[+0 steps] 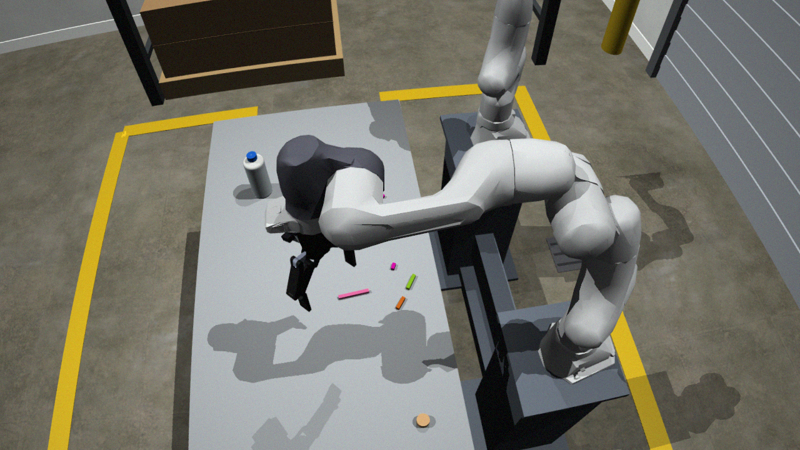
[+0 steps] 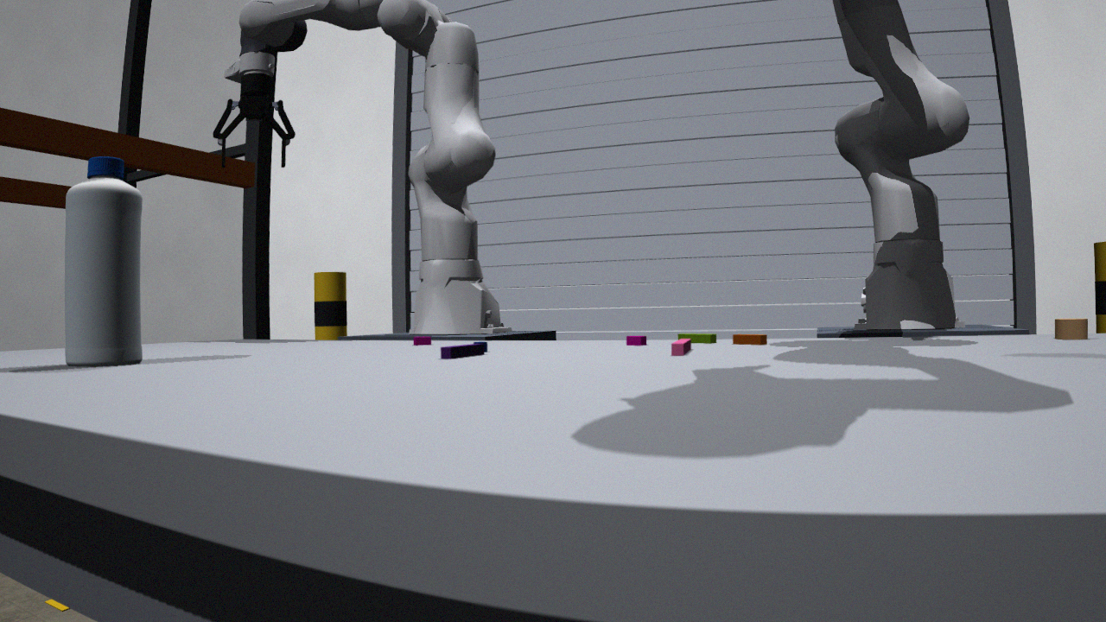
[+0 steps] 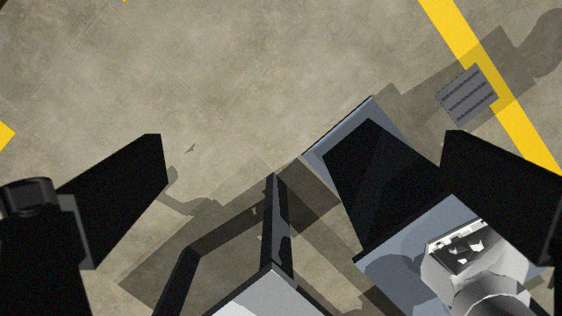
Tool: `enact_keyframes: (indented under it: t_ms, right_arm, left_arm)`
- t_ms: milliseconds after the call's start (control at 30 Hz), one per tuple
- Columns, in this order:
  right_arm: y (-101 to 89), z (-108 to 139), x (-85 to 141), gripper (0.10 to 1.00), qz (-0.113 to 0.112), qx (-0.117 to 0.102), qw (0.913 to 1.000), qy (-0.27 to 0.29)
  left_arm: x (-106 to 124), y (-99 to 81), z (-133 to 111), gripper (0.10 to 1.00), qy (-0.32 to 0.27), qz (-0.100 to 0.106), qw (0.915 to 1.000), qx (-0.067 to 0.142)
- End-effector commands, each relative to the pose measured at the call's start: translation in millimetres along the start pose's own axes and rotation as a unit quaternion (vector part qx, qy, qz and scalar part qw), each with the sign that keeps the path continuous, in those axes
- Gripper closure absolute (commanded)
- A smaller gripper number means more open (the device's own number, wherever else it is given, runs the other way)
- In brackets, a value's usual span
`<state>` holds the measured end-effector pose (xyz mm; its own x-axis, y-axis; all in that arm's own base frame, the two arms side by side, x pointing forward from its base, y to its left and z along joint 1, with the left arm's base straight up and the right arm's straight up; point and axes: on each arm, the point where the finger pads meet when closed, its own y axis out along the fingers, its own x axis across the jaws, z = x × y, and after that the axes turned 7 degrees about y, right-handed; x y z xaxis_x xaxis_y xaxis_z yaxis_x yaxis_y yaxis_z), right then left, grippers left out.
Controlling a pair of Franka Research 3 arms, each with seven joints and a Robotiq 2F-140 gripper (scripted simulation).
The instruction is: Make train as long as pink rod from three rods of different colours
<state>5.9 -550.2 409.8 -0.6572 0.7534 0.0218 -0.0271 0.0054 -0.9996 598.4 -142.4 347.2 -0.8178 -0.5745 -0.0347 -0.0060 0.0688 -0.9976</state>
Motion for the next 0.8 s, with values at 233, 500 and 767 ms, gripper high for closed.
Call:
enact_keyframes:
  t_ms: [233,500,767]
  right_arm:
    - [-3.0,9,2,0.098,0.011,-0.009,0.9995,0.029]
    - [-3.0,9,2,0.098,0.011,-0.009,0.9995,0.029]
    - [-3.0,9,2,0.098,0.011,-0.009,0.9995,0.029]
  left_arm:
    - [23,16.3,46,0.098,-0.016,0.007,0.9998,0.002]
    - [32,27.4,45,0.098,0.0,0.004,1.0,-0.001]
    - [94,94.0,59,0.098,-0.015,-0.002,0.9999,0.008]
